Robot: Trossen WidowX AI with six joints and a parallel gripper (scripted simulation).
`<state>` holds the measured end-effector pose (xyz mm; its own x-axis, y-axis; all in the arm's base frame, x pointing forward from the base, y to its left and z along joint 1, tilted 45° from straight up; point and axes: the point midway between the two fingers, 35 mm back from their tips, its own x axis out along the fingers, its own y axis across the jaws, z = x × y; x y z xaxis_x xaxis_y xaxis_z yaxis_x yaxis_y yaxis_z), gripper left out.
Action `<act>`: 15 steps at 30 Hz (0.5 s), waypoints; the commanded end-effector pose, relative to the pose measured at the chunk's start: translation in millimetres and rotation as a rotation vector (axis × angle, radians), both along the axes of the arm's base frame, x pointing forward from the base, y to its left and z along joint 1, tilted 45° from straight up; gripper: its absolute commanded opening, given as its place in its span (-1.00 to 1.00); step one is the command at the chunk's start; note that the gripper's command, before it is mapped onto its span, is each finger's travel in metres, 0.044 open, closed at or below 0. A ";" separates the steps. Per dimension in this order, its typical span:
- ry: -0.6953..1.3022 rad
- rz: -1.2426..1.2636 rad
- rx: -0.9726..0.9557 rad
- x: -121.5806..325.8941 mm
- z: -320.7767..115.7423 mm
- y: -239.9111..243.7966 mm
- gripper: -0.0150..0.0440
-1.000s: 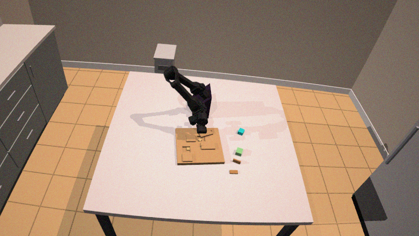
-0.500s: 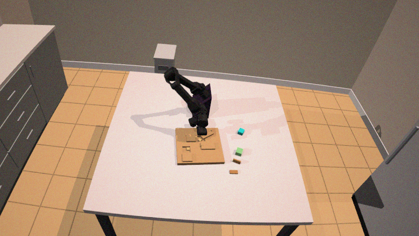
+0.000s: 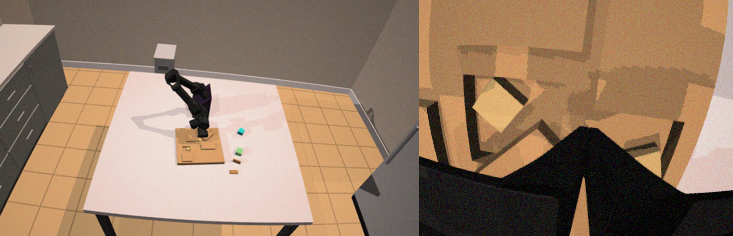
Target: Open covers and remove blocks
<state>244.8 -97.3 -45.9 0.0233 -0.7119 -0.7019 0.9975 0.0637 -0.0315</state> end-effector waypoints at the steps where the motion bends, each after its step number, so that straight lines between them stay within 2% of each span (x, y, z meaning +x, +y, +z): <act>1: -0.010 -0.002 -0.001 5.8 0.1 1.4 -0.49; 15: -0.011 -0.002 0.000 20.2 -5.6 7.8 -0.49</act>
